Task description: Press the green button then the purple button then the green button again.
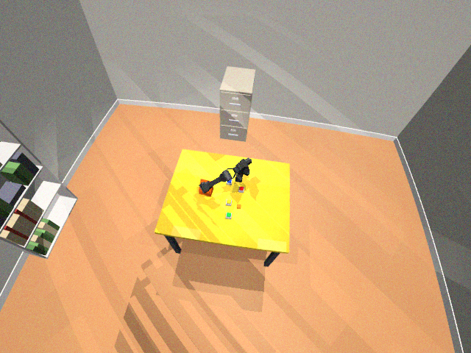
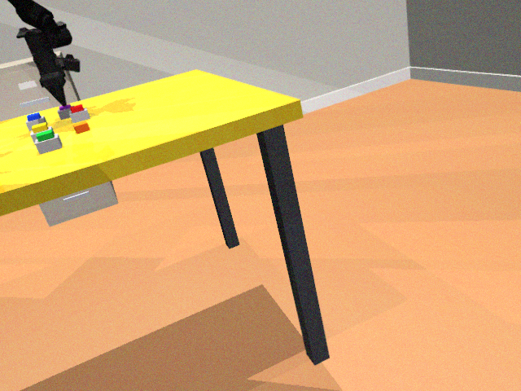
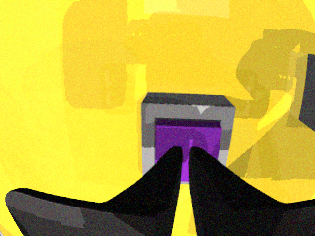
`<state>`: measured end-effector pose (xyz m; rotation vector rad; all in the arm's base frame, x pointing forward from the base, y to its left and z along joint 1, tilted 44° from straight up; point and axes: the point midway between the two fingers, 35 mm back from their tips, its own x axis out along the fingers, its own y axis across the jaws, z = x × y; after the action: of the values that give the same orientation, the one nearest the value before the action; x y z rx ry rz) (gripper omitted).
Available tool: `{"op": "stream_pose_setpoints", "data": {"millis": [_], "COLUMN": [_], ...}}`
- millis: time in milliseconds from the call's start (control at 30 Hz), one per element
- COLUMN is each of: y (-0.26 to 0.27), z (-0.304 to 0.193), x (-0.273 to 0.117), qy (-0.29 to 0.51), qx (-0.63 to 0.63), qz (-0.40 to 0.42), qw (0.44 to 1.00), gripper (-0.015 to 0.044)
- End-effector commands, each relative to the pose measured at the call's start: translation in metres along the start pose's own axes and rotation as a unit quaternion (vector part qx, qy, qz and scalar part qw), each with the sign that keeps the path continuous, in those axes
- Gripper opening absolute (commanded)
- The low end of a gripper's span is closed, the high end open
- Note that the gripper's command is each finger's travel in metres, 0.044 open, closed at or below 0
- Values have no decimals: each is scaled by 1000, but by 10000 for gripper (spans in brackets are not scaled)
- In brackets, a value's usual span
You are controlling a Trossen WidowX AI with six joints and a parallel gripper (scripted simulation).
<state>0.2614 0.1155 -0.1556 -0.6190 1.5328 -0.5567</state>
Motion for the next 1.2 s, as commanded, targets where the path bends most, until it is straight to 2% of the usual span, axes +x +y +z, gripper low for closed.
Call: {"op": "stream_pose_setpoints", "data": {"millis": [0, 467, 600, 767, 933, 1167], "y": [-1, -1, 0, 0, 1, -9], "z": [-1, -1, -1, -1, -1, 4], "x": [2, 2, -31, -34, -91, -95], "qy": [0, 0, 0, 0, 1, 3], "qx": [-3, -3, -3, -3, -3, -9], "qz": [-3, -3, -3, -2, -2, 5], "qw": [1000, 1000, 1000, 1000, 1000, 1000], "gripper": [20, 20, 20, 20, 20, 20]}}
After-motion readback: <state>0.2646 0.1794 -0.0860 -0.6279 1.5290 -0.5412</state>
